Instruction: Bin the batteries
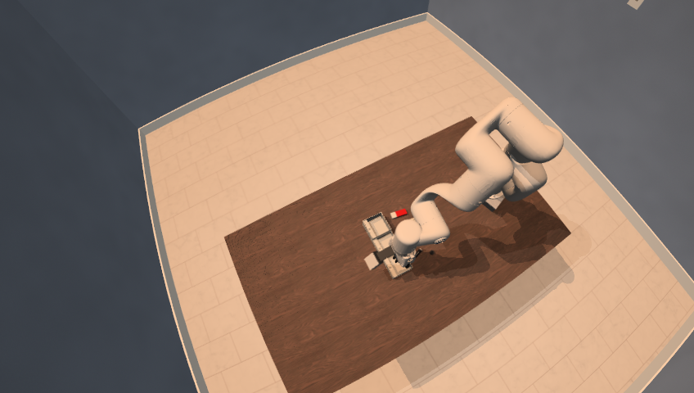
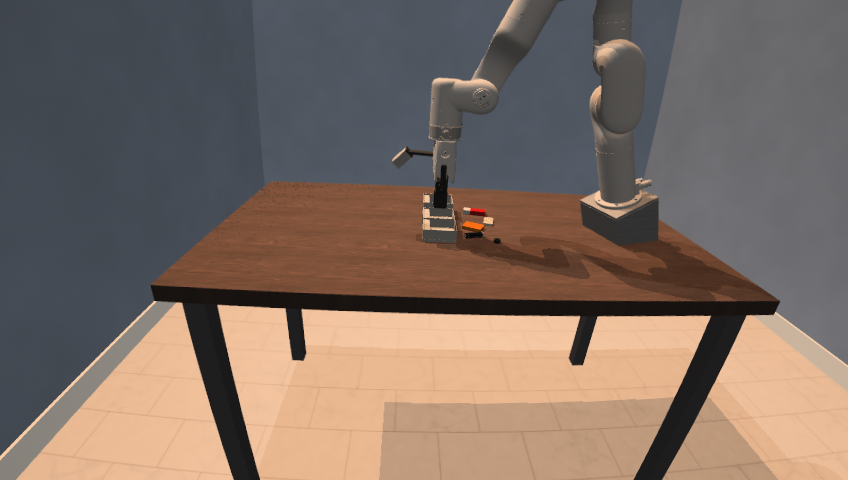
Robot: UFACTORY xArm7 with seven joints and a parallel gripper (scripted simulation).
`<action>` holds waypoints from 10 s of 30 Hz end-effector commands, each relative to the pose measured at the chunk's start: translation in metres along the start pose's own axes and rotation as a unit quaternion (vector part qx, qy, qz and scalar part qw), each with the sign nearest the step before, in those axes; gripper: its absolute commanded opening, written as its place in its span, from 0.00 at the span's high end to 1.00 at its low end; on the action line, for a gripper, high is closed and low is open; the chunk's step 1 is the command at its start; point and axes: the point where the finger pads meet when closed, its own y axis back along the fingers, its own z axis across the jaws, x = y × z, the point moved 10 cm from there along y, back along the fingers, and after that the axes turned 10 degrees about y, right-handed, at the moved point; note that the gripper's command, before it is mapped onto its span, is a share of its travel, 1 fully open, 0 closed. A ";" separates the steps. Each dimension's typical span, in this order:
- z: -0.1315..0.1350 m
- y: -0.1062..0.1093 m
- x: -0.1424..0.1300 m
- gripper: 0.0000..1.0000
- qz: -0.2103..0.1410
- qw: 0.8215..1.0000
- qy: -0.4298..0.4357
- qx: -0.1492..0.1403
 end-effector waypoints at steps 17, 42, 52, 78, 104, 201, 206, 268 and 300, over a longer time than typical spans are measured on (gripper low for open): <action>-0.010 -0.031 0.004 0.93 0.001 1.000 -0.001 -0.002; -0.010 -0.058 0.004 0.93 0.001 1.000 -0.001 -0.002; -0.010 -0.058 0.004 0.93 0.001 1.000 -0.001 -0.002; -0.010 -0.058 0.004 0.93 0.001 1.000 -0.001 -0.002; -0.011 -0.021 0.004 0.93 0.001 1.000 -0.001 -0.002; -0.026 0.002 -0.089 0.72 0.000 0.988 0.157 -0.002; -0.026 0.002 -0.089 0.72 0.000 0.988 0.157 -0.002; -0.026 -0.072 -0.089 1.00 0.000 0.988 0.157 -0.002; -0.026 -0.025 -0.089 1.00 0.000 0.988 0.157 -0.002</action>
